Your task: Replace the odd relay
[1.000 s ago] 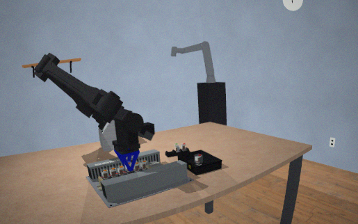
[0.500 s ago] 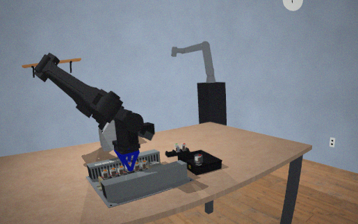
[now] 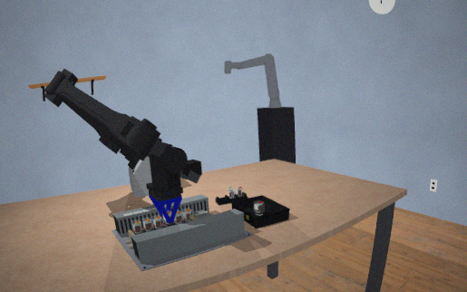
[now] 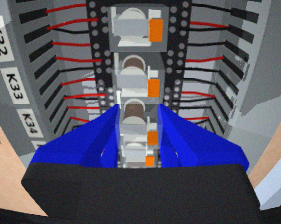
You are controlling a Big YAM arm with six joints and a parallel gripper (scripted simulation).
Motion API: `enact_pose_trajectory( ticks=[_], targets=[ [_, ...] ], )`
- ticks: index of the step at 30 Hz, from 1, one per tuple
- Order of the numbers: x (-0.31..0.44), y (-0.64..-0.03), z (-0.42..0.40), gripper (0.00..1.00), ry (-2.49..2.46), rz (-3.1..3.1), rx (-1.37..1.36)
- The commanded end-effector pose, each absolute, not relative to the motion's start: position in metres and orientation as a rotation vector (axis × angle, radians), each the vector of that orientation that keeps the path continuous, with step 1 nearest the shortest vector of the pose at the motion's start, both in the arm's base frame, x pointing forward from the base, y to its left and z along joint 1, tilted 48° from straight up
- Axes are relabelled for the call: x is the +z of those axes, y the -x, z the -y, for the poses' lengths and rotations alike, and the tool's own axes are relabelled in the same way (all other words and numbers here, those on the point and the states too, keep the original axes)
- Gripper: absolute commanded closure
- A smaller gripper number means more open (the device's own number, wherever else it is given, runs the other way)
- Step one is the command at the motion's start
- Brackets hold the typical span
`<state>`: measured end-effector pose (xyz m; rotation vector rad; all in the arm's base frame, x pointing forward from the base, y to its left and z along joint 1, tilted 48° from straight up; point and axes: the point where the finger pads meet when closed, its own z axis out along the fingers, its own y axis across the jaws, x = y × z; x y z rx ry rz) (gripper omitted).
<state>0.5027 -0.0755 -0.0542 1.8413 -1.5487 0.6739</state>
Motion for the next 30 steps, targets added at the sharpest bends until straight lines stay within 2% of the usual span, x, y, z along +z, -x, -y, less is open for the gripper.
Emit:
enact_pose_trajectory(
  ticks=[1, 30],
  targets=[
    [-0.0346, -0.5171, 0.0685, 1.00, -1.852, 1.565, 0.711],
    [-0.0337, -0.5197, 0.0702, 1.00, -1.851, 1.569, 0.713]
  ],
)
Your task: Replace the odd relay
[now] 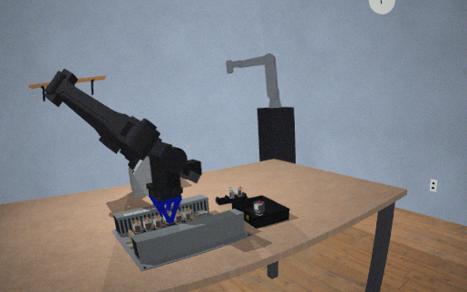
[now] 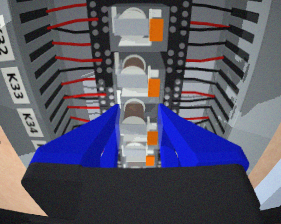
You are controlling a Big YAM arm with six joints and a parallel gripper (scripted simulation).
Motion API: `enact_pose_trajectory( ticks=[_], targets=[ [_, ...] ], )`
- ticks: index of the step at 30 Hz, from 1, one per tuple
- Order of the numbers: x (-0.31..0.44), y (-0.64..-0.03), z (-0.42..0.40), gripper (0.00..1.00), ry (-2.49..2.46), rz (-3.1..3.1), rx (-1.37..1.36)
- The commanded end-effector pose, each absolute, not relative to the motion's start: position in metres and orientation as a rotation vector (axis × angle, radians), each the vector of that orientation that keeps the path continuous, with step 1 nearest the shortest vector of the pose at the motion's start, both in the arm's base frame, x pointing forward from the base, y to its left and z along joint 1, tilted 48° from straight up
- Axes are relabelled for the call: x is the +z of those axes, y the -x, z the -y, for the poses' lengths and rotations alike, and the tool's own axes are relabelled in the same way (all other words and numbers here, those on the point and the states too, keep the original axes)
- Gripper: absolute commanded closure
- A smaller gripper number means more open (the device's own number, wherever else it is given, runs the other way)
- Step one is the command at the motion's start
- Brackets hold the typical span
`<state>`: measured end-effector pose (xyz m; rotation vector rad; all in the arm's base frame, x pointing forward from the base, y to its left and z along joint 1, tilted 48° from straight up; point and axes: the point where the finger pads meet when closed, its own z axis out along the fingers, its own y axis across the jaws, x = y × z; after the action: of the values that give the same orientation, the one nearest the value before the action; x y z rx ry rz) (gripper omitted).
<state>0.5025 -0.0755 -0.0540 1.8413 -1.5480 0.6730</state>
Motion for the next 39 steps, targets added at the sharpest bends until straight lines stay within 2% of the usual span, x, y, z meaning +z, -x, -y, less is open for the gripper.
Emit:
enact_pose_trajectory(
  ticks=[1, 39],
  targets=[
    [-0.0337, -0.5197, 0.0702, 1.00, -1.851, 1.569, 0.713],
    [-0.0354, -0.5216, 0.0721, 1.00, -1.849, 1.568, 0.709]
  ],
)
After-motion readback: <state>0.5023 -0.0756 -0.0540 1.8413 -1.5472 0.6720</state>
